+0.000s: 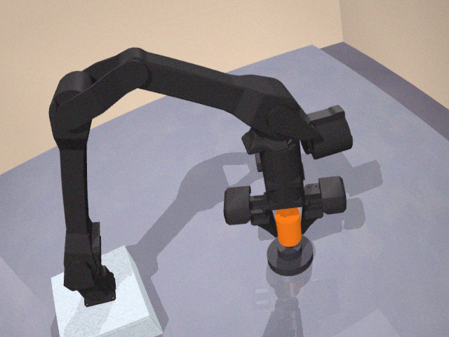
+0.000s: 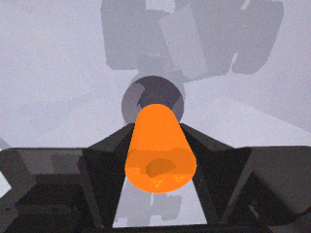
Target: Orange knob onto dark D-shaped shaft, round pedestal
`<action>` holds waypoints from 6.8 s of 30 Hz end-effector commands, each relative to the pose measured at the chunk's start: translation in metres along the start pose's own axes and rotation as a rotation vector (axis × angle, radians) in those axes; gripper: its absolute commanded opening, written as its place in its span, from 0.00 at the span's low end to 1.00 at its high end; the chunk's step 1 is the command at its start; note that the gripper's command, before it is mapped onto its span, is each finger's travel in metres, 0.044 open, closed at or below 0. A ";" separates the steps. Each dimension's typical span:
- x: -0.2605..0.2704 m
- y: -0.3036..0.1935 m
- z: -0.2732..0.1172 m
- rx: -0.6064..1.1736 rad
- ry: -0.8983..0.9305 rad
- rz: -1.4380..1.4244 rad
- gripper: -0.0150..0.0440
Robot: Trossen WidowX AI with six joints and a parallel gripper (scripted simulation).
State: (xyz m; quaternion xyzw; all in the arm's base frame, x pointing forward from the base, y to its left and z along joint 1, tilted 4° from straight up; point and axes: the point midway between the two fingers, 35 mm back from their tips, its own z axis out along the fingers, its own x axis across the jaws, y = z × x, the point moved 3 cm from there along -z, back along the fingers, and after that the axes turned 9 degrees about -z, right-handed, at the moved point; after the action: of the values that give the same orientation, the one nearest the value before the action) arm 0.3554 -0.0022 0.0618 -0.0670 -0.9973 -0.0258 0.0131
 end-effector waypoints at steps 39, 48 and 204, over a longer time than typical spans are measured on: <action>-0.001 0.000 -0.002 0.004 -0.004 -0.214 0.25; 0.001 0.000 0.000 0.004 -0.004 -0.214 0.25; 0.004 0.000 -0.006 0.005 -0.002 -0.842 0.25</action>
State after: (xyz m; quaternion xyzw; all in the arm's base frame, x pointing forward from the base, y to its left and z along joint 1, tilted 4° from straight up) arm 0.3477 -0.0019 0.0655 0.3441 -0.9385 -0.0297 0.0033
